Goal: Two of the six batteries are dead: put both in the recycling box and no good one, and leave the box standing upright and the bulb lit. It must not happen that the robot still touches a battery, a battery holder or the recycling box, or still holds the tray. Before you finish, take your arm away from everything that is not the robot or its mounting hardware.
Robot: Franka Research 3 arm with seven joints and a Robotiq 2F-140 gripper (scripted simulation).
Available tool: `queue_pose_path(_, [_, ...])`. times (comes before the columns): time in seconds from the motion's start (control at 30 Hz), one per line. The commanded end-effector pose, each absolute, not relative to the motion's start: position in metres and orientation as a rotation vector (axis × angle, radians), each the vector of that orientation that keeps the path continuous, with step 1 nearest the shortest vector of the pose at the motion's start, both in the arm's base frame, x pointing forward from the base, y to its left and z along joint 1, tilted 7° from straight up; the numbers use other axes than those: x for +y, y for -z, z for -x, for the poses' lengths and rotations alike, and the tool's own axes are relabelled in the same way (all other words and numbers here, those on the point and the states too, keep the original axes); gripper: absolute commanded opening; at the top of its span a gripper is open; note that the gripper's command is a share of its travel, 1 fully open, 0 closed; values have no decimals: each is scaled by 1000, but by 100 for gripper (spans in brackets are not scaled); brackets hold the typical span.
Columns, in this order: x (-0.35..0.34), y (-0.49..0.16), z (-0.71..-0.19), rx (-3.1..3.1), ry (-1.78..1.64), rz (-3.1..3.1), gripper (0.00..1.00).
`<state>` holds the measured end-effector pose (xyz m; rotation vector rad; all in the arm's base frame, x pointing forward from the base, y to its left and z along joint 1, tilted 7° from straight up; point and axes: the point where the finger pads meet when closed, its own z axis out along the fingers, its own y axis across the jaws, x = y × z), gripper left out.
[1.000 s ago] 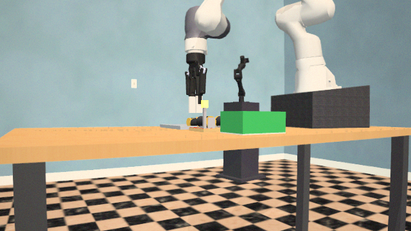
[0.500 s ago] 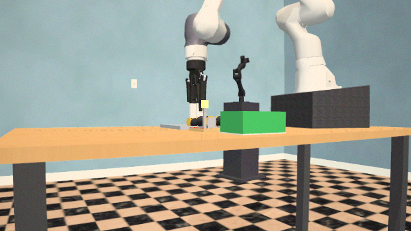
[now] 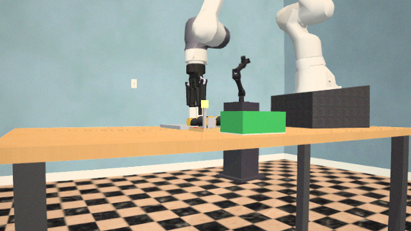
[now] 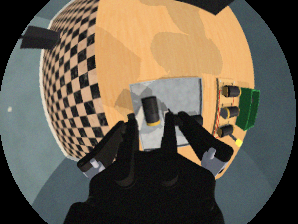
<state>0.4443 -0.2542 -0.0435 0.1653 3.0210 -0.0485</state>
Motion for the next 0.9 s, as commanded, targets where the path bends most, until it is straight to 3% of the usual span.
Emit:
queue_pose_path(0.0, [-256,46,-446,3017,59,-140,29])
queue_pose_path(0.27, [-256,46,-446,3017,59,-140,29])
queue_pose_path(0.3, [-256,46,-446,3017,59,-140,16])
queue_pose_path(0.87, [-256,46,-446,3017,59,-140,16])
